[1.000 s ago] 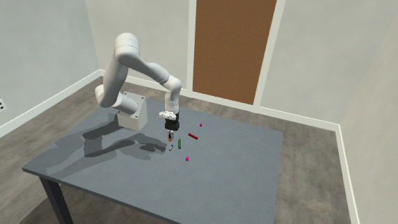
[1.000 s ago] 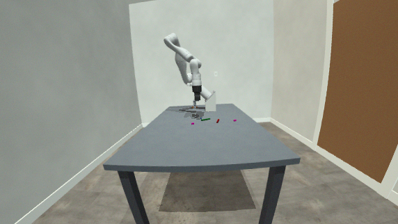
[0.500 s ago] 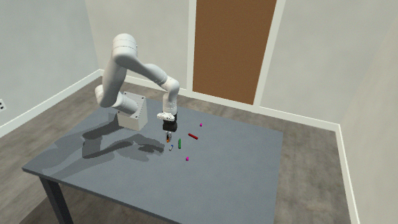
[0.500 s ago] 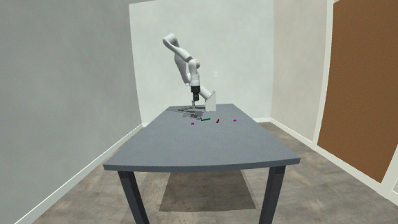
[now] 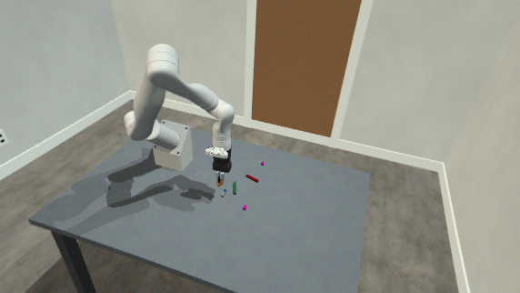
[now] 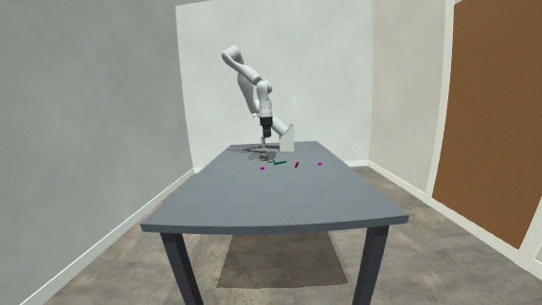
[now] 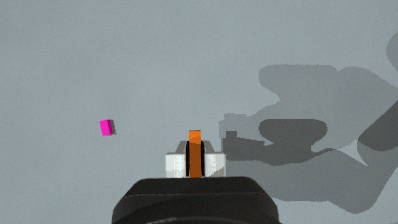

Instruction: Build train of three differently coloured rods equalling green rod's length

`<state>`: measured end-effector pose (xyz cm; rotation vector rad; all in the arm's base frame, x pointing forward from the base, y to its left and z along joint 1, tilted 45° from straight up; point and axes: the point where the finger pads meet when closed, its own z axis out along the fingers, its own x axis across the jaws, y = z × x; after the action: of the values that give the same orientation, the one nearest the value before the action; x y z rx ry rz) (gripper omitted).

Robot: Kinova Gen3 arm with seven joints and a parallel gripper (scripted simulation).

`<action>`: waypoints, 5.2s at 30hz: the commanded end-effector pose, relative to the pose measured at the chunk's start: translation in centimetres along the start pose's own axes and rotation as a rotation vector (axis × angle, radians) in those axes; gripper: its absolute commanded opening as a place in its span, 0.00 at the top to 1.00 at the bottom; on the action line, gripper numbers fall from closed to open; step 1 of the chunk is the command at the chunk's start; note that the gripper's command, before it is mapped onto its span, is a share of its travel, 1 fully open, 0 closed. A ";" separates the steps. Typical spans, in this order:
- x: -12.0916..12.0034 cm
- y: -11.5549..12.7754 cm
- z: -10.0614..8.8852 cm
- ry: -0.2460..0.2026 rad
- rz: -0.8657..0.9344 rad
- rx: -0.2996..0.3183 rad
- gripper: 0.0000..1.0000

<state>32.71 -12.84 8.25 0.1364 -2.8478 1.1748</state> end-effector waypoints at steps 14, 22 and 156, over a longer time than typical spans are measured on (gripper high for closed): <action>-0.1 0.0 2.9 -0.002 -0.001 -0.002 0.76; -0.1 0.0 6.4 -0.002 -0.001 -0.002 0.76; -0.2 -0.1 10.0 -0.002 -0.001 -0.002 0.76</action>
<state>32.65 -20.05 1.22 0.1381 -2.8490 1.1729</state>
